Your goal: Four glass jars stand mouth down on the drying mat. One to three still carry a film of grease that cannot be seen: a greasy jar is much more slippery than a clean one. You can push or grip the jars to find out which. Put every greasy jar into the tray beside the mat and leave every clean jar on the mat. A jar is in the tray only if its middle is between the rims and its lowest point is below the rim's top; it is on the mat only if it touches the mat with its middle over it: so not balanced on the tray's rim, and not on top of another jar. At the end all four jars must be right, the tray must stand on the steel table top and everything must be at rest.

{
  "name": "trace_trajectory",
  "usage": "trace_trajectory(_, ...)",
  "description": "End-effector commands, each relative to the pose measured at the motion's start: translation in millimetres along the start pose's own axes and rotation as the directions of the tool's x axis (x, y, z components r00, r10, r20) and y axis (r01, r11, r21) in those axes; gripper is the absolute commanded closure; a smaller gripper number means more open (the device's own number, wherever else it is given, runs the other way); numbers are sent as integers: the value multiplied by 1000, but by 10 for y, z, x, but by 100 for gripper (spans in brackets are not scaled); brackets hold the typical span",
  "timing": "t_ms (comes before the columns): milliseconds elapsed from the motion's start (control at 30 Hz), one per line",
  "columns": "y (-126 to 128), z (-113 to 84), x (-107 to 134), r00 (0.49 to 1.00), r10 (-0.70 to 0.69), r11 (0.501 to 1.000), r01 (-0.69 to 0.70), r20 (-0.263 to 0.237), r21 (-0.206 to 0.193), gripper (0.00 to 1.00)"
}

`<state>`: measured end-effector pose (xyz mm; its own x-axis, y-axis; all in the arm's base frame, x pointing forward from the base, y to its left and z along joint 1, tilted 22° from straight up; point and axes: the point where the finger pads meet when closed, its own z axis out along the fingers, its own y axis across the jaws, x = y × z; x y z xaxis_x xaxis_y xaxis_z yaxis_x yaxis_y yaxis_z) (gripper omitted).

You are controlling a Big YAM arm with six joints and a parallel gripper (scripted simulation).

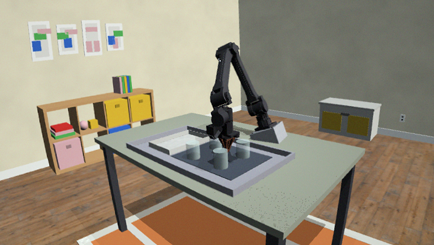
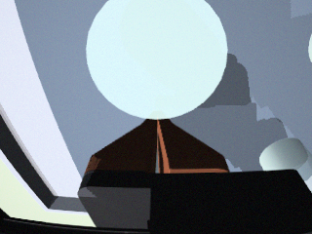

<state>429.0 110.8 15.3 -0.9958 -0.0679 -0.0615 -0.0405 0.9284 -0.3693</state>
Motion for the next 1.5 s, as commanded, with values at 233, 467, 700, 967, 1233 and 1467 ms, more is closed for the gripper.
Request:
trace_trajectory(233, -19, -79, -204, 1000, 5, 1000, -5, 22, -4, 100)
trace_trajectory(467, -19, -80, -214, 1000, 5, 1000, -5, 22, -4, 100)
trace_trajectory(700, -19, -80, -220, 1000, 5, 1000, -5, 22, -4, 100)
trace_trajectory(967, -19, -80, -231, 1000, 5, 1000, -5, 22, -4, 100)
trace_trajectory(1233, -18, -78, -131, 1000, 5, 1000, -5, 22, -4, 100)
trace_trajectory(1467, -18, -74, 49, 1000, 5, 1000, -5, 22, -4, 100)
